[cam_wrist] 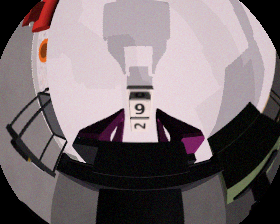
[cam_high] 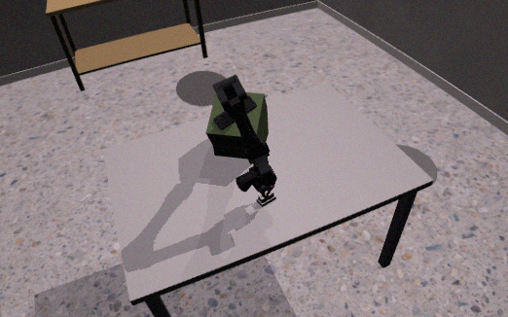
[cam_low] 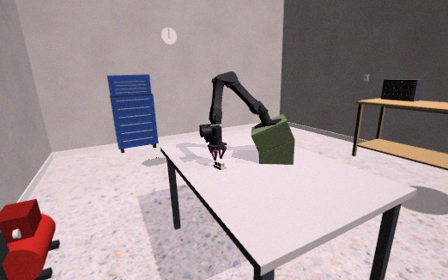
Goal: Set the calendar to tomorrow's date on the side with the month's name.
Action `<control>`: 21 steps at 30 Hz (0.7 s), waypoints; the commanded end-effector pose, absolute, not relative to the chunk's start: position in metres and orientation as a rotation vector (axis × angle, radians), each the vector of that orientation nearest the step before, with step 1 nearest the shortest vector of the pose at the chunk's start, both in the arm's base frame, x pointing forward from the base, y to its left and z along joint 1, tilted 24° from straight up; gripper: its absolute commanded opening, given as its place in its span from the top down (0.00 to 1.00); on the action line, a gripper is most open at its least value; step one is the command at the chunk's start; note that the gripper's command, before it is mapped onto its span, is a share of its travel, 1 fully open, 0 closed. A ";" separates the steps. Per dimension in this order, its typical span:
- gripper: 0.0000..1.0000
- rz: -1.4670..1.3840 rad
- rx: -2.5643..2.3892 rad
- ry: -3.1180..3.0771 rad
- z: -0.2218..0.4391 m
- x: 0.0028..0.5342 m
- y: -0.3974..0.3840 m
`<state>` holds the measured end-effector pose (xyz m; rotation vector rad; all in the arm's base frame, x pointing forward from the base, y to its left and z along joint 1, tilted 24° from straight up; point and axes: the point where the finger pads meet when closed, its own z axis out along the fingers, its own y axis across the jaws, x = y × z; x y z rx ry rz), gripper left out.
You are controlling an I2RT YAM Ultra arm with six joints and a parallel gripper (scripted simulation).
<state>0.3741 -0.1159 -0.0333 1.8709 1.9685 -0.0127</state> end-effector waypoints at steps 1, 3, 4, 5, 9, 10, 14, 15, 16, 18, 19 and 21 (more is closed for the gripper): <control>0.55 -0.006 1.864 1.963 -0.030 0.376 -0.116; 0.55 -0.006 1.864 1.963 -0.030 0.376 -0.116; 0.55 -0.006 1.864 1.963 -0.030 0.376 -0.116; 0.55 -0.006 1.864 1.963 -0.030 0.376 -0.116; 0.55 -0.006 1.864 1.963 -0.030 0.376 -0.116; 0.55 -0.006 1.864 1.963 -0.030 0.376 -0.116; 0.55 -0.006 1.864 1.963 -0.033 0.377 -0.117; 0.55 -0.006 1.864 1.963 -0.034 0.377 -0.117; 0.55 -0.006 1.864 1.963 -0.035 0.378 -0.118; 0.55 -0.006 1.864 1.963 -0.038 0.379 -0.118; 0.55 -0.006 1.864 1.963 -0.038 0.379 -0.118; 0.55 -0.006 1.864 1.963 -0.039 0.379 -0.119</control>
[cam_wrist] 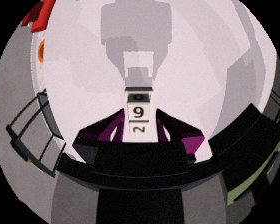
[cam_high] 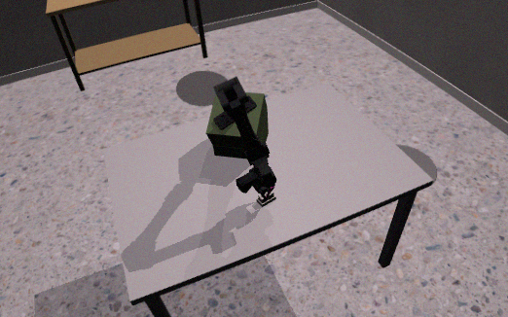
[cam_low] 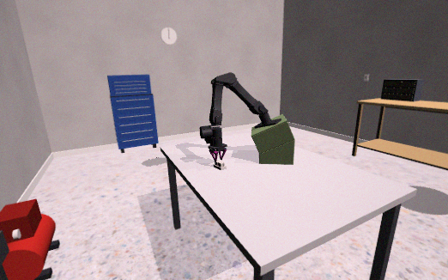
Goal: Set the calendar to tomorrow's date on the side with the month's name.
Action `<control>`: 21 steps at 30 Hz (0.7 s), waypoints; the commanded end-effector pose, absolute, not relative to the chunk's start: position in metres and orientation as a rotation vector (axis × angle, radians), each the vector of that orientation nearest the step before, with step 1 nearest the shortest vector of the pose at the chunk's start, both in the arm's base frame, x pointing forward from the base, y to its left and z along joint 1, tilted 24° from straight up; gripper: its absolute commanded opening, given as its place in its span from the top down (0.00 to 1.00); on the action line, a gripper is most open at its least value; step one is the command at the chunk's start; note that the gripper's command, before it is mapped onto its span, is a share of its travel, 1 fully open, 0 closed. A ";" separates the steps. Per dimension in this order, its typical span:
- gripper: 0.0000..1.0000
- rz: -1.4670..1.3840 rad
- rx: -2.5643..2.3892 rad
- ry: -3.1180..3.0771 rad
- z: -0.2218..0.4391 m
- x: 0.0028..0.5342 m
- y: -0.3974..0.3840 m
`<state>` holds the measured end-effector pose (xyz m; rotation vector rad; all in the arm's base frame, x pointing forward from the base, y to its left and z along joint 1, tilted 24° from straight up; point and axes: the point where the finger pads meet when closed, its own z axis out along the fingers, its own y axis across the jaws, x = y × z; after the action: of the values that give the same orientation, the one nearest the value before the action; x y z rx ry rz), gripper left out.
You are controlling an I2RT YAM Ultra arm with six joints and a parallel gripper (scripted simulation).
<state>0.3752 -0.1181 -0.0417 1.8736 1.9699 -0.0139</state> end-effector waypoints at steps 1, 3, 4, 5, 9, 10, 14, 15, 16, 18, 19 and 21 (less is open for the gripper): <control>0.55 -0.006 1.864 1.963 -0.041 0.380 -0.119; 0.55 -0.006 1.864 1.963 -0.044 0.381 -0.120; 0.55 -0.006 1.864 1.963 -0.046 0.381 -0.121; 0.55 -0.006 1.864 1.963 -0.047 0.382 -0.121; 0.55 -0.006 1.864 1.963 -0.052 0.383 -0.123; 0.55 -0.006 1.864 1.963 -0.053 0.384 -0.123; 0.55 -0.006 1.864 1.963 -0.055 0.384 -0.124; 0.55 -0.006 1.864 1.963 -0.055 0.384 -0.124; 0.55 -0.006 1.864 1.963 -0.055 0.384 -0.124; 0.55 -0.006 1.864 1.963 -0.055 0.384 -0.124; 0.55 -0.006 1.864 1.963 -0.055 0.384 -0.124; 0.55 -0.006 1.864 1.963 -0.055 0.384 -0.124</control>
<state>0.3816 -0.1238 -0.0585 1.8710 1.9686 -0.0128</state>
